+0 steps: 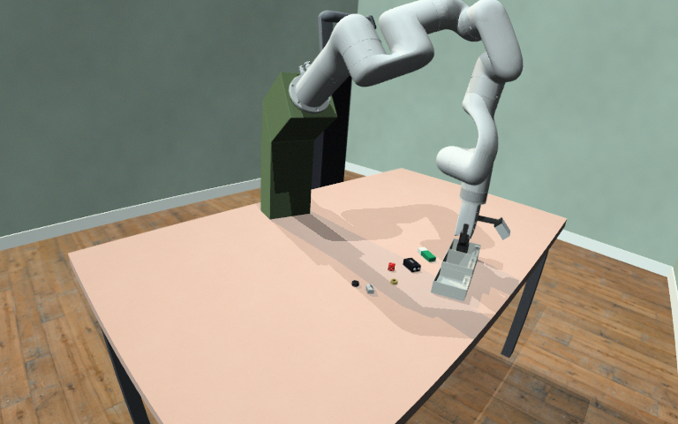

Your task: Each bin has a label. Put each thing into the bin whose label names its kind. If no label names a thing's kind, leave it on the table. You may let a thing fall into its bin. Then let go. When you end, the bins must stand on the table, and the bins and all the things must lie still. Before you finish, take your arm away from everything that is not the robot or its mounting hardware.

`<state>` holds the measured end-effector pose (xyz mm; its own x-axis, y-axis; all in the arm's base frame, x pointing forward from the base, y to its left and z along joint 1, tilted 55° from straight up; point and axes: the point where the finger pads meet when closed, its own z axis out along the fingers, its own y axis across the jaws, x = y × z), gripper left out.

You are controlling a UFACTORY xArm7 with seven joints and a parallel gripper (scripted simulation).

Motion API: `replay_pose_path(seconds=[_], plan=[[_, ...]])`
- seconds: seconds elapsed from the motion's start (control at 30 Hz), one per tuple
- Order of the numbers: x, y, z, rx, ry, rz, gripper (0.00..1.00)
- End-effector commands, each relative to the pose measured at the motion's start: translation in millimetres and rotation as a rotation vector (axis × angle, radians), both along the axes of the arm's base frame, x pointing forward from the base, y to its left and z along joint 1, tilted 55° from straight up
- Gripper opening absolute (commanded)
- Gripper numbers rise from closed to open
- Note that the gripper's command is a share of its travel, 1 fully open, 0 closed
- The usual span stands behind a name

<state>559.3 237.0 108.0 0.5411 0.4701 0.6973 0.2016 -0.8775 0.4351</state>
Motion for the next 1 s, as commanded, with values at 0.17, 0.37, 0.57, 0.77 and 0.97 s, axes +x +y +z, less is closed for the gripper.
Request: replay_pose_path(seconds=[0.17,0.37,0.57,0.77,0.97], plan=[[-7,2,5,0.001,-0.001,0.002,0.07],[-11,2,8,0.001,-0.001,0.002,0.07],[-18,3,13,0.001,-0.001,0.002,0.07],[-26,4,19,0.001,-0.001,0.002,0.07],[-39,5,28,0.001,-0.001,0.002,0.07]])
